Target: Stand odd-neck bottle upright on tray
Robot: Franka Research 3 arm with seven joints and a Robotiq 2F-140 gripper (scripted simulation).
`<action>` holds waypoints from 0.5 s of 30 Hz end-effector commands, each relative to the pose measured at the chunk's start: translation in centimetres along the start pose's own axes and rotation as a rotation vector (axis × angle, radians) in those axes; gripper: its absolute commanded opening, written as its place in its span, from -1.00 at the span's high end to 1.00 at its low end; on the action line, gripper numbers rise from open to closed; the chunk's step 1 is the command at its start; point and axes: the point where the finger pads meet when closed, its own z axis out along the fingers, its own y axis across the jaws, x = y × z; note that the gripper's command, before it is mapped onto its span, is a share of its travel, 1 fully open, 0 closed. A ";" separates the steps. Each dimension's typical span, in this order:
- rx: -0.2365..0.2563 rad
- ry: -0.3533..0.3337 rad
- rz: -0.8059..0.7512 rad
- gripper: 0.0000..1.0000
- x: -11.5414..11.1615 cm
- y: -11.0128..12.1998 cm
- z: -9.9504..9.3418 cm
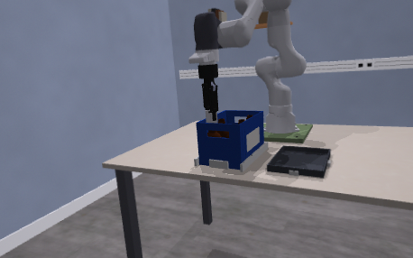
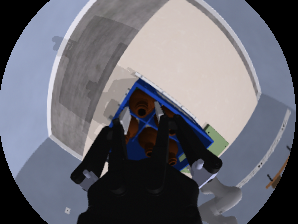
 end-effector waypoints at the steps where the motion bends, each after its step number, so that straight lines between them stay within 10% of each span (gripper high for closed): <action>1: 0.005 0.004 -0.004 0.12 0.2 0.0 0.3; 15: 0.005 0.004 -0.004 0.12 0.2 0.0 0.6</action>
